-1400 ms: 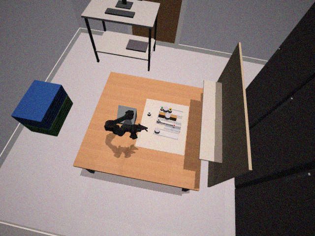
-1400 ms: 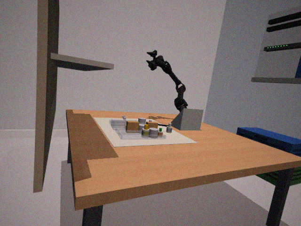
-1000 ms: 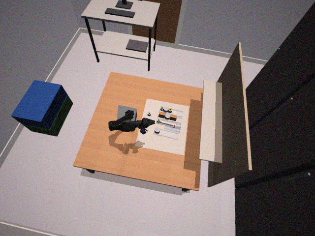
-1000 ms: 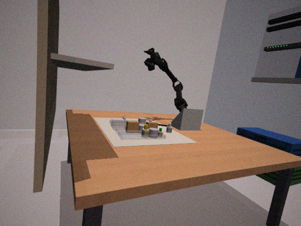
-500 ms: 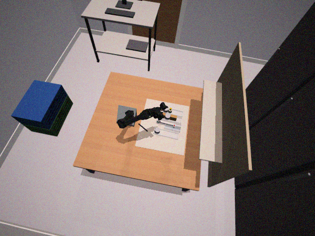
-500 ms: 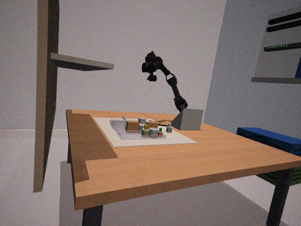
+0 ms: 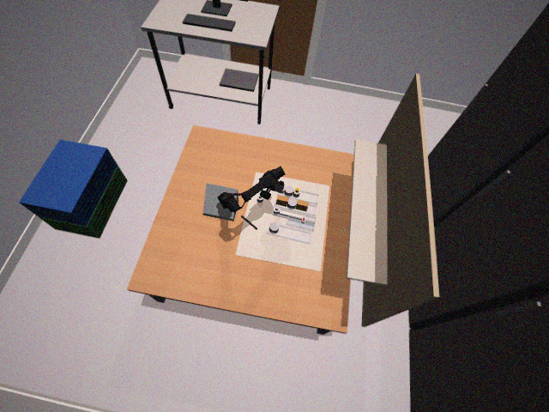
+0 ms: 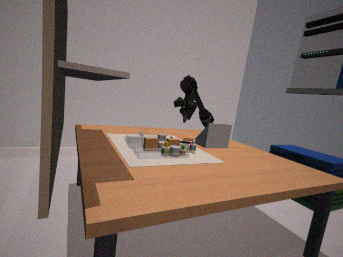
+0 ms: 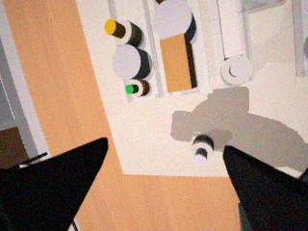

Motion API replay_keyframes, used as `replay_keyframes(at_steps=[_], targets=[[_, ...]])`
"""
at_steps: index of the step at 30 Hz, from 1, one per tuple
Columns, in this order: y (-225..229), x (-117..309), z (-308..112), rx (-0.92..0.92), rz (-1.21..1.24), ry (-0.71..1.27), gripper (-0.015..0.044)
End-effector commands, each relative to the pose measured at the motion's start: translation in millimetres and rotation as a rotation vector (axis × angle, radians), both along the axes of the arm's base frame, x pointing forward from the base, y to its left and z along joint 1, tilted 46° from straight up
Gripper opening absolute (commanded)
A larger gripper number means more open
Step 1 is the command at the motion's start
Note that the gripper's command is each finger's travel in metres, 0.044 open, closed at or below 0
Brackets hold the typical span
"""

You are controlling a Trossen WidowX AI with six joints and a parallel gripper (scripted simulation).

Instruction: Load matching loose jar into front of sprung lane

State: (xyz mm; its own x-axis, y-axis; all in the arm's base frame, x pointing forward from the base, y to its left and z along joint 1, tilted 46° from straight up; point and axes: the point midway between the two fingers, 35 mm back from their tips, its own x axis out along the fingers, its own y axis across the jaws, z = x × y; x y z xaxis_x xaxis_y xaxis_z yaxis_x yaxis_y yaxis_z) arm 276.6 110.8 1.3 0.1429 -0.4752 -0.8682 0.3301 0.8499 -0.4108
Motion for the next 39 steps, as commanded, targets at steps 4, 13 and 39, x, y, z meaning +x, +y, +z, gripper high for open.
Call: replay_keyframes(at_steps=[4,13,39], targets=[[-36.3,-74.1,-62.1,-0.292,0.124,0.317,0.0440],[-58.9,-75.0,-77.6,-0.300,0.127,0.324,0.0440],[-89.2,-76.3,-104.8,-0.302,0.127,0.324,0.0440]])
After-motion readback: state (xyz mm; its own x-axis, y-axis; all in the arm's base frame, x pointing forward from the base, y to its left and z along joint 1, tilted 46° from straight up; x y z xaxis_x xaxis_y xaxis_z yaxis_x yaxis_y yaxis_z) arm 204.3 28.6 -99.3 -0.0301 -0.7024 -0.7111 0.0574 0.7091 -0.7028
